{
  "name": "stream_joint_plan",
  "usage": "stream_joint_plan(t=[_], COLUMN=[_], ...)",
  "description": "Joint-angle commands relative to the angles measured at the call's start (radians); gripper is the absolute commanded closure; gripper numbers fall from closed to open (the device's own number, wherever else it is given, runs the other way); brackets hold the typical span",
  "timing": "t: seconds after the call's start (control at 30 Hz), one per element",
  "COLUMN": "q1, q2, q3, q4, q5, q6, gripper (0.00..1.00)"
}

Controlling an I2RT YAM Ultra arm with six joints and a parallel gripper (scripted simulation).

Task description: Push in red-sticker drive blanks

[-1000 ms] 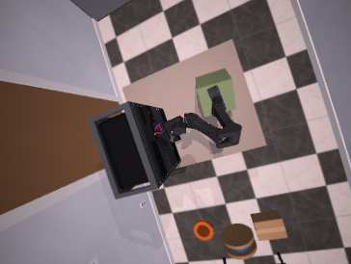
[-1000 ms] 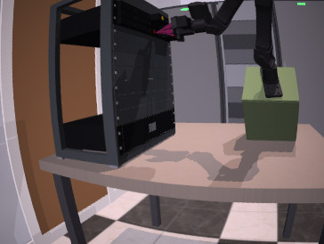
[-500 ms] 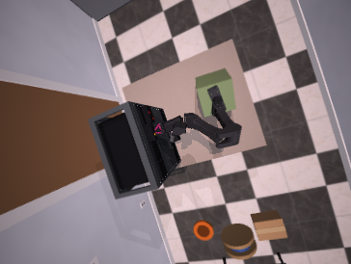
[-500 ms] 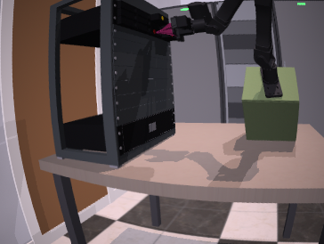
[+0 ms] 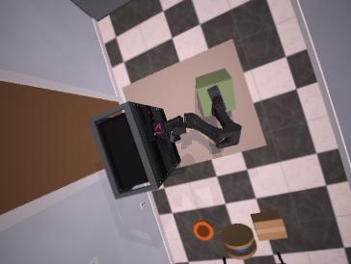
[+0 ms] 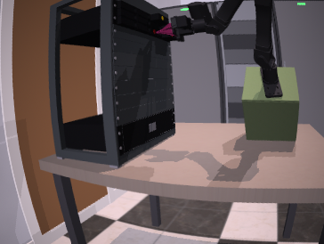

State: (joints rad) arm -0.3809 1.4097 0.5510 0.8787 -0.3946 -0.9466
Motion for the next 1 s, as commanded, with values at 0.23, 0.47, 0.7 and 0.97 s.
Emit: stream_joint_plan(t=[0.23,0.47,0.7,0.97], q1=[-0.04,-0.079,-0.161,-0.229], q2=[-0.055,-0.157,-0.345,-0.48], q3=[-0.022,-0.103,-0.219,-0.229], q4=[0.011,-0.029,-0.093,-0.173], q5=[0.06,0.01,-0.069,-0.137], q6=[0.01,0.013,0.021,0.025], gripper=[1.0,1.0,1.0,1.0])
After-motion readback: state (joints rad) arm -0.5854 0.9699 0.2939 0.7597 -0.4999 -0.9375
